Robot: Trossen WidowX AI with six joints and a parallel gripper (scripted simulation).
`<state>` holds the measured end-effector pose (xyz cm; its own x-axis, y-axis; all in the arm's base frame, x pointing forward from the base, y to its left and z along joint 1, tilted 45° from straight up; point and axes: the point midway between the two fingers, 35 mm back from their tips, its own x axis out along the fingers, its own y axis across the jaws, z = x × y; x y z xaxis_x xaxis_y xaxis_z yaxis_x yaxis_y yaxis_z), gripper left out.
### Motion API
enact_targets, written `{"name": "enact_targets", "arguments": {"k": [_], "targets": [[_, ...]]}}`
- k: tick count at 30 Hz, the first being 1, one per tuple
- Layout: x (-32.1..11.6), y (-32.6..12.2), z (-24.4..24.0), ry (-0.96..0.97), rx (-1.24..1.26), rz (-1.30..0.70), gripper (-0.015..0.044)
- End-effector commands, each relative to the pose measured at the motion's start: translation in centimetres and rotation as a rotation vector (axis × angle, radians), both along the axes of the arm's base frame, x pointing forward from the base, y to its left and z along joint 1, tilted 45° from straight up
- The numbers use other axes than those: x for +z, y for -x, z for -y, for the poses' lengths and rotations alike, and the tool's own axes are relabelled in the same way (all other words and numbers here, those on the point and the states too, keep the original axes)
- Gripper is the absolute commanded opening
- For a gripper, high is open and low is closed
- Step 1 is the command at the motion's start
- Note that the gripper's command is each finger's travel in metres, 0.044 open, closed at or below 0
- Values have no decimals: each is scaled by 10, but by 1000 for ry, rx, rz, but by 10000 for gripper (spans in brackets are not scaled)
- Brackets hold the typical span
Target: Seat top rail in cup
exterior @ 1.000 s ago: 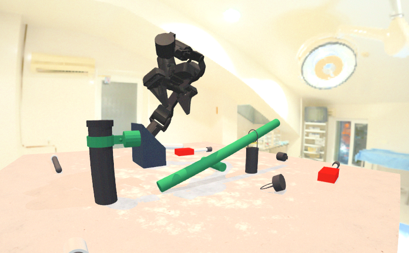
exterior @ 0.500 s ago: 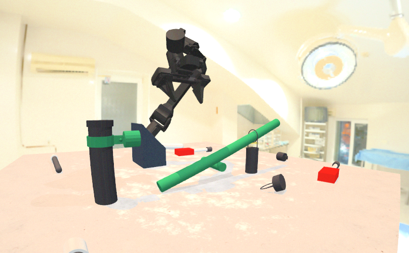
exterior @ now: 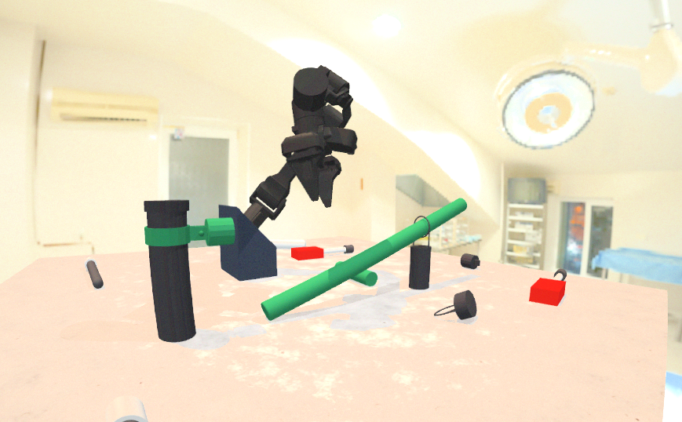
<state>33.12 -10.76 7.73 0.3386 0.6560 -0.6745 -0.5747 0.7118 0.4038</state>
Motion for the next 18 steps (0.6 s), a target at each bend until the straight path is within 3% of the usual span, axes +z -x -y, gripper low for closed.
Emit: {"name": "enact_targets", "arguments": {"k": [1, 18], "targets": [[-29, -11, -41, 161, 692, 338, 440], [-29, -12, -42, 162, 707, 346, 440]]}}
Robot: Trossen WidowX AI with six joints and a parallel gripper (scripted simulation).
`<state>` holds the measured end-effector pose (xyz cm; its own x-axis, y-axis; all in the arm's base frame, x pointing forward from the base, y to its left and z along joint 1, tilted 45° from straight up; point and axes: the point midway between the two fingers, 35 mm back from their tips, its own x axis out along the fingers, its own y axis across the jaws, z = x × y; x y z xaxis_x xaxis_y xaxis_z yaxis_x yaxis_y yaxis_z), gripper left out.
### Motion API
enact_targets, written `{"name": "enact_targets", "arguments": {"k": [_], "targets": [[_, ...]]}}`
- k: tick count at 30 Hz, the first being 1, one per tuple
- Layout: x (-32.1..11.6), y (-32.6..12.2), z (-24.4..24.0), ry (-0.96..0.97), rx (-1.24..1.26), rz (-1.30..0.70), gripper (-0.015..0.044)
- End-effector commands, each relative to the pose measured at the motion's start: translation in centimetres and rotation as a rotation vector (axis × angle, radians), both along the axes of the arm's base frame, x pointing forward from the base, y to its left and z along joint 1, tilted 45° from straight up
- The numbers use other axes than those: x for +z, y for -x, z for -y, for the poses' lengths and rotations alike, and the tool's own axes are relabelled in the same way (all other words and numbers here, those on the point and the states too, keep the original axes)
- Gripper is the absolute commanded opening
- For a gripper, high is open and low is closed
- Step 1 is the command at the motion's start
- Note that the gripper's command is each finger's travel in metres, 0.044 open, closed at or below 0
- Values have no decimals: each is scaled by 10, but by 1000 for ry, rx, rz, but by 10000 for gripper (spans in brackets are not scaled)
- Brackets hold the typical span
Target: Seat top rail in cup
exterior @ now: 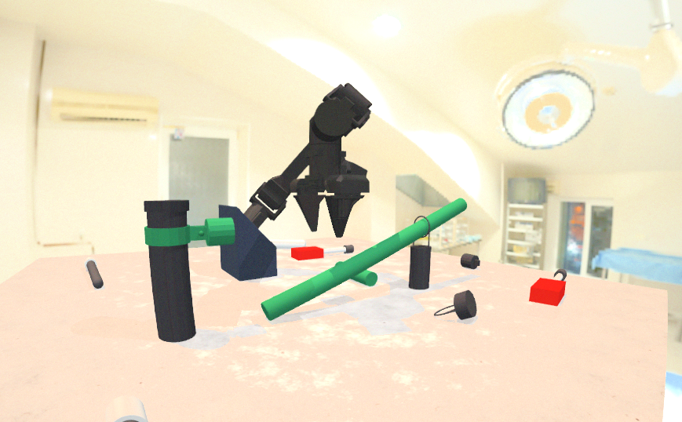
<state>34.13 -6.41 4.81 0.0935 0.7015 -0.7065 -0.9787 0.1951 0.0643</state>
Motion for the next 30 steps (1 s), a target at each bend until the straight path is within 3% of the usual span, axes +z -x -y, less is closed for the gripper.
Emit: {"name": "enact_targets", "arguments": {"k": [1, 30], "targets": [[0, -1, 1, 12, 29, 20, 440], [-47, -8, -44, 10, 29, 20, 440]]}}
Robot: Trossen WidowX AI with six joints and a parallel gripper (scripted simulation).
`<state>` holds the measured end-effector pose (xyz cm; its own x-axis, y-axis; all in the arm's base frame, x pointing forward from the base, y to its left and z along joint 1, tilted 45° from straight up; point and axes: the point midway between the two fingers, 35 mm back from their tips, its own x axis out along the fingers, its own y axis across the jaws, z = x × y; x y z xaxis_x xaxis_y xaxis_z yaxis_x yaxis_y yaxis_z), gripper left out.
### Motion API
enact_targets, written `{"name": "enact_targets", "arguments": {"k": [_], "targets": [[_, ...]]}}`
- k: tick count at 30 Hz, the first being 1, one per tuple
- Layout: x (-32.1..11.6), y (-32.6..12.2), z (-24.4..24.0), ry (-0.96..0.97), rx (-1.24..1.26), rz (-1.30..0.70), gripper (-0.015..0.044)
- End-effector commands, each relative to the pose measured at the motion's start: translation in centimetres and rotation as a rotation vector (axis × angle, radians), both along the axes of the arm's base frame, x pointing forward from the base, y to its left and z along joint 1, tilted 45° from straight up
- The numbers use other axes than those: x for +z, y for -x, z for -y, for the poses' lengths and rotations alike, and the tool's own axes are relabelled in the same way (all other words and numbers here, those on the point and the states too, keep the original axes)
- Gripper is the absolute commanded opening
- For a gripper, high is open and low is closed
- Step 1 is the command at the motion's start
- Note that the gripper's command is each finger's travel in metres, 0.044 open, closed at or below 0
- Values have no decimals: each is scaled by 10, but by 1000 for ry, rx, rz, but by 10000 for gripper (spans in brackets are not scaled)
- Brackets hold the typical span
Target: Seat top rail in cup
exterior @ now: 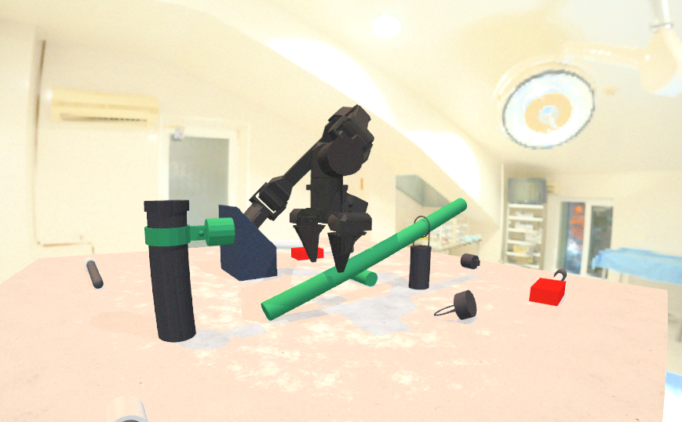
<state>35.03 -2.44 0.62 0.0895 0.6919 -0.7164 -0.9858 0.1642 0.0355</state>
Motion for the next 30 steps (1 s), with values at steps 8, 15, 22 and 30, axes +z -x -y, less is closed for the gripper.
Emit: {"name": "enact_targets", "arguments": {"k": [8, 15, 22, 30], "targets": [[-14, 0, -14, -8, -4, -6, 440], [-22, -1, -22, -8, -4, -6, 440], [-29, -2, -30, -10, -4, -5, 440], [-36, -2, -36, -10, -3, -5, 414]]}}
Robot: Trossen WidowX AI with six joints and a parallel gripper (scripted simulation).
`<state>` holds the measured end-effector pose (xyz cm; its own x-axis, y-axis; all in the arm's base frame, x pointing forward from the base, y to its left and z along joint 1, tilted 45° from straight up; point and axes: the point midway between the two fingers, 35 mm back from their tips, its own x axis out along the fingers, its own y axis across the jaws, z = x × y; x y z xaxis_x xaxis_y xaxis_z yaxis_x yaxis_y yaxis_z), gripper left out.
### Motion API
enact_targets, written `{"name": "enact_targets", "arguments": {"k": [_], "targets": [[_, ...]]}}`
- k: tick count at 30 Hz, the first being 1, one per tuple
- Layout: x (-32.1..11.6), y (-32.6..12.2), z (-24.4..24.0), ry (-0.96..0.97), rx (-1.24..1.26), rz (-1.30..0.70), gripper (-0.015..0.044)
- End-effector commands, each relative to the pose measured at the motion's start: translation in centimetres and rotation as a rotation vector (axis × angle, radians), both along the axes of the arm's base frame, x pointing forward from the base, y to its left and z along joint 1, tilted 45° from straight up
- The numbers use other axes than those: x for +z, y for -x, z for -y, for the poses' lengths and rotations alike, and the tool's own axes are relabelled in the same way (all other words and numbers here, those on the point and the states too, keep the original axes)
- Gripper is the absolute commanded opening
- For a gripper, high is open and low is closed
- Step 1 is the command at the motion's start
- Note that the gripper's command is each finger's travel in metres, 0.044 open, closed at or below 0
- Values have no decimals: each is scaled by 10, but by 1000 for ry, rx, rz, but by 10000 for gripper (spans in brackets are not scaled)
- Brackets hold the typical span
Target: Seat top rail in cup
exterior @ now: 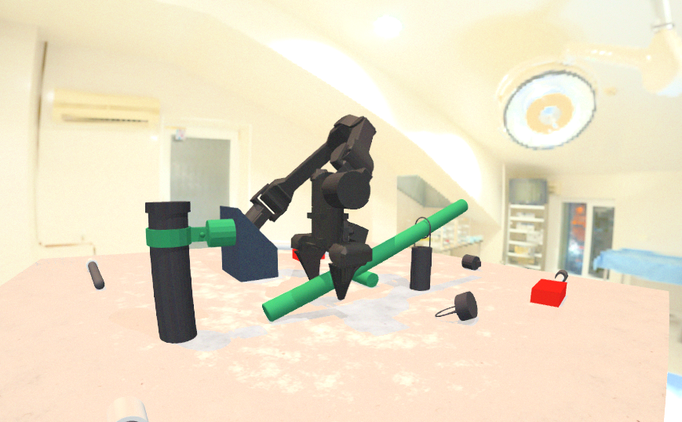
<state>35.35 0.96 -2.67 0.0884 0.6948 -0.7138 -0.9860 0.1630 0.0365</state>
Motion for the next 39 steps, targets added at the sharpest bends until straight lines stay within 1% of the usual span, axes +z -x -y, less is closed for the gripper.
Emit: {"name": "enact_targets", "arguments": {"k": [1, 10, 17, 21, 26, 36, 39], "targets": [[-3, 1, -2, -7, -5, -5, 387], [-3, 1, -2, -7, -5, -5, 151], [-3, 1, -2, -7, -5, -5, 105], [0, 2, 1, -6, -5, -5, 0], [5, 2, 11, 38, -4, -10, 0], [42, 12, 73, 311, 9, -61, 0], [49, 15, 82, 352, 12, -72, 0]]}}
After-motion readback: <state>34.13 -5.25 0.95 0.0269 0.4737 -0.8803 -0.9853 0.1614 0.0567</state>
